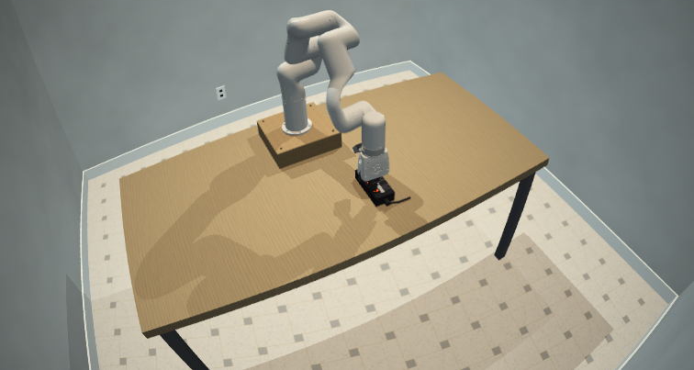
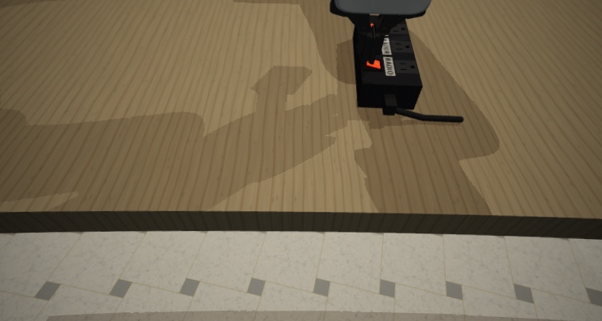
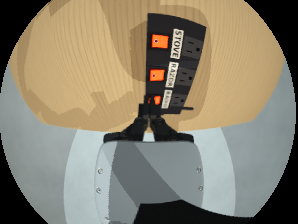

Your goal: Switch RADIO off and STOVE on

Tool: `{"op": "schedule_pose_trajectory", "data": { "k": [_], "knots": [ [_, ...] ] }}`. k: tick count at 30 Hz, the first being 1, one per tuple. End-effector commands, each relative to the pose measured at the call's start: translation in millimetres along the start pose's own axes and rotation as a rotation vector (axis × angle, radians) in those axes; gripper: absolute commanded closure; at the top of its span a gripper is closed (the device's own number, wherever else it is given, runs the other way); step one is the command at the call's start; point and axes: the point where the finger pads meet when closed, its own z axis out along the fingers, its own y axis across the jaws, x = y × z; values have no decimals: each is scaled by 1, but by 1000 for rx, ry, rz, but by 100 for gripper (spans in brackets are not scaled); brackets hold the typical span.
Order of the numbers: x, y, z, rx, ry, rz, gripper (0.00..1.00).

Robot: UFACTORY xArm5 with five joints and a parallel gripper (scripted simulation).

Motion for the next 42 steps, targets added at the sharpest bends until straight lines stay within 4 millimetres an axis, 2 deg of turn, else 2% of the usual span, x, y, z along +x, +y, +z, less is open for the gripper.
{"op": "schedule_pose_trajectory", "data": {
  "k": [1,42],
  "knots": [
    [-1,0,-1,-1,-4,0,100],
    [-1,0,7,-1,-4,0,100]
  ]
}}
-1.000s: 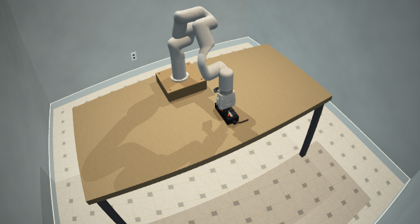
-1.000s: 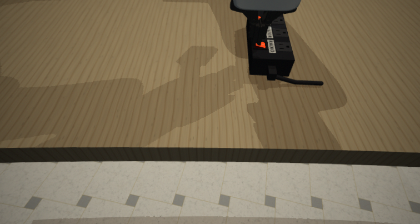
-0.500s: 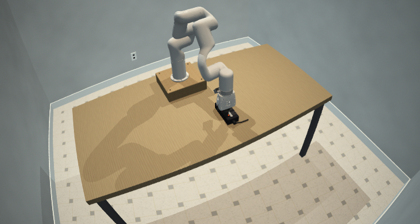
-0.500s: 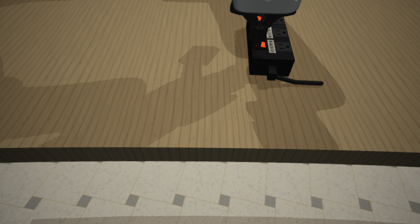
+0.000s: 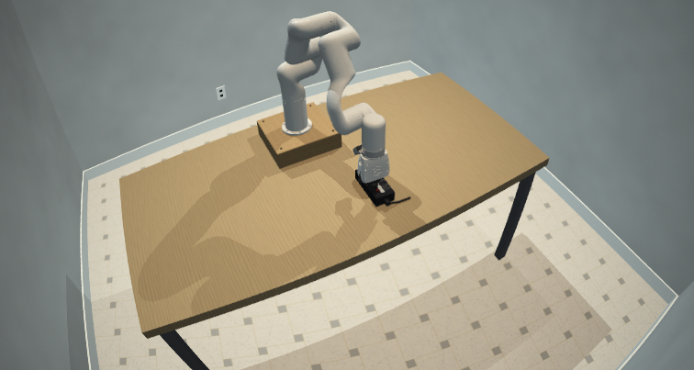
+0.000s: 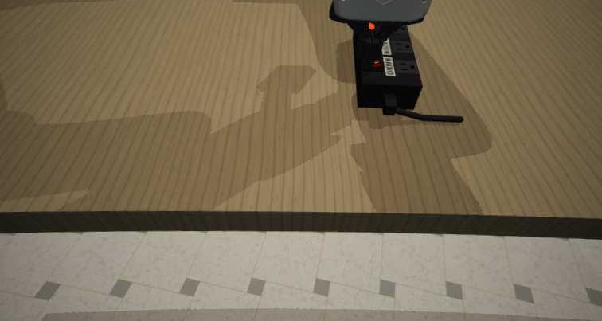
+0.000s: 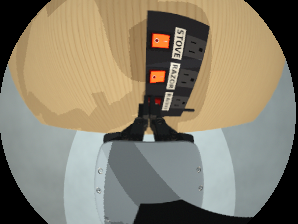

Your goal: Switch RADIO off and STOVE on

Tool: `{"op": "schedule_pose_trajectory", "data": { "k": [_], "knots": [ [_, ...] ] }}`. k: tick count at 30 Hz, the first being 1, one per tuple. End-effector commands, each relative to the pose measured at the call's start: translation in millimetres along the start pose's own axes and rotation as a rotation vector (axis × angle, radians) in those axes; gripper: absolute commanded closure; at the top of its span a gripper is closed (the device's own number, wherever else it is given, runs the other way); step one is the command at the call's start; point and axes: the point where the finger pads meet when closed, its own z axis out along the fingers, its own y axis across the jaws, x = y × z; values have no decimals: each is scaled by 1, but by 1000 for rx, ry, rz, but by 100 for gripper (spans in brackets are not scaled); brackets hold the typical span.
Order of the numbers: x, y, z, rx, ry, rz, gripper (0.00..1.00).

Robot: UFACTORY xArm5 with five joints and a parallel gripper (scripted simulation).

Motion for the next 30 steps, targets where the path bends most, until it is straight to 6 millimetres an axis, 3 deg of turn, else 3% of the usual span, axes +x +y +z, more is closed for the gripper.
{"op": "schedule_pose_trajectory", "data": {
  "k": [1,11,30],
  "knots": [
    [0,0,0,0,-1,0,100],
    [0,0,-2,0,-1,0,100],
    [0,0,-38,0,-1,0,100]
  ]
}}
